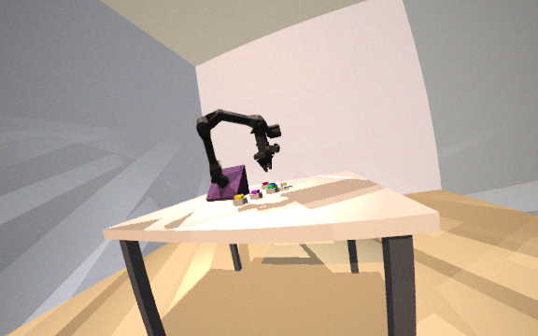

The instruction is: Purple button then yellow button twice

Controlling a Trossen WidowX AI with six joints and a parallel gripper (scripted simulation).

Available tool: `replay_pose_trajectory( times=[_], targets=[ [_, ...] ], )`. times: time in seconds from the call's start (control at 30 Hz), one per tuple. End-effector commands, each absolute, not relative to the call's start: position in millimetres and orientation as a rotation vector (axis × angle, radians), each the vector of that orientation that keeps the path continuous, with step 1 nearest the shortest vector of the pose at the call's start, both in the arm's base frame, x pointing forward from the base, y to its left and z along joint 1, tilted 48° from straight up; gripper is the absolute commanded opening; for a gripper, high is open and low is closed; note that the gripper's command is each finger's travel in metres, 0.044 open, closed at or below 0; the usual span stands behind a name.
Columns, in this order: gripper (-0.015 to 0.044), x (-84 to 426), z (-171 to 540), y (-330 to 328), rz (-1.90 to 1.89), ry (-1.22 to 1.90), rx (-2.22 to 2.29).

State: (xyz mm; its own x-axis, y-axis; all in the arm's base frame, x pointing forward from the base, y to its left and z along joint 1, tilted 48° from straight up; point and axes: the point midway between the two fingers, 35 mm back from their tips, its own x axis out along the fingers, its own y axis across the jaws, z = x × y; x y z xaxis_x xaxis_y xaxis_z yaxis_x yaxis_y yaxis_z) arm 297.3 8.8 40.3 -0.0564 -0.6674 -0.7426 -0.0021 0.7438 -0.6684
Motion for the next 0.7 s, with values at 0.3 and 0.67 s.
replay_pose_trajectory(
  times=[0.3,0.67],
  targets=[
    [0.0400,260,-101,163,-0.669,1.549,-0.596],
    [0.0400,251,-113,171,-0.683,1.543,-0.603]
  ],
)
